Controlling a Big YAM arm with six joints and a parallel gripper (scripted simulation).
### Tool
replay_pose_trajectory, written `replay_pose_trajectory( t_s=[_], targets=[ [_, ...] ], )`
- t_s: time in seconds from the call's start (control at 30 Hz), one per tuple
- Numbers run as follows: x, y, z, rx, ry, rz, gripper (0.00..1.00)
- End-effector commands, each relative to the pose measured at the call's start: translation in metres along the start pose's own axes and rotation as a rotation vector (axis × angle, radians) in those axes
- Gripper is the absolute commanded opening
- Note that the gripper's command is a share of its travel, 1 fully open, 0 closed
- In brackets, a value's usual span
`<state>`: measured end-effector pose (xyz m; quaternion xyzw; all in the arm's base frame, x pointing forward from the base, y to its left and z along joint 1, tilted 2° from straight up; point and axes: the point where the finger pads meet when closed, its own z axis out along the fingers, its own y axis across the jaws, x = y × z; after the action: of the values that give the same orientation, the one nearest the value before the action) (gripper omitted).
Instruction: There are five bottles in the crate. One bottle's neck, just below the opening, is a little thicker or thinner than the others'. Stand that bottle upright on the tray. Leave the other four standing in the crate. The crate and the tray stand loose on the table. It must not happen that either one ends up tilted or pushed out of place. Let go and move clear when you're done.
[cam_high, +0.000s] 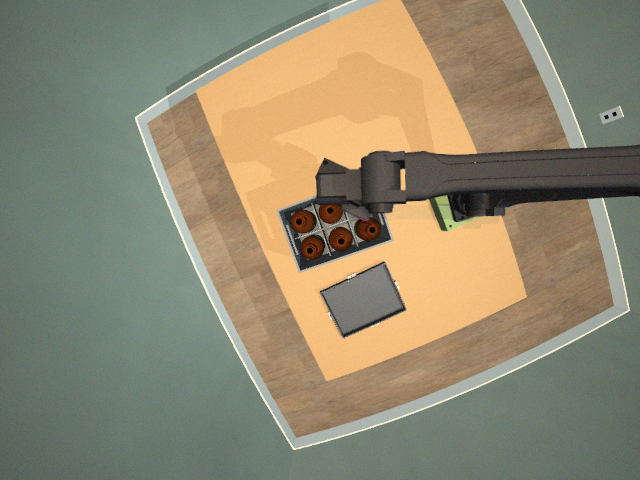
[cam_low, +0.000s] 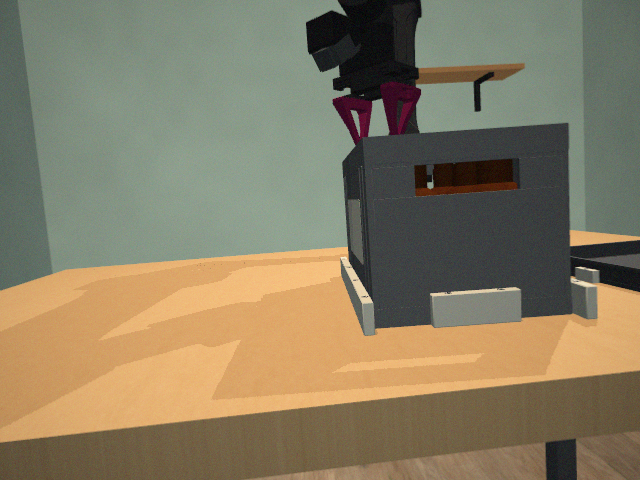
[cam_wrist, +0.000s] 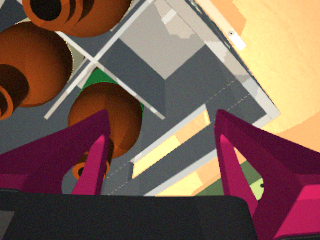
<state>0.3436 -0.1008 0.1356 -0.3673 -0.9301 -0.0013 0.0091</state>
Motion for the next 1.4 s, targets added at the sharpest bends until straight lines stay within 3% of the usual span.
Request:
replay_pose_trajectory(
  t_s=[0.0,0.8,1.0,1.37],
  targets=[
    [0.0,-0.0051,0.0075,0.003,0.012,0.001,0.61],
    [0.0,-0.0051,0.0074,0.003,0.012,0.001,0.61],
    [0.0021,-0.0067,-0.0015,-0.008,-0.01,0.0,0.61],
    [0.0046,-0.008,0.0069,0.005,0.015,0.001,0.61]
  ],
)
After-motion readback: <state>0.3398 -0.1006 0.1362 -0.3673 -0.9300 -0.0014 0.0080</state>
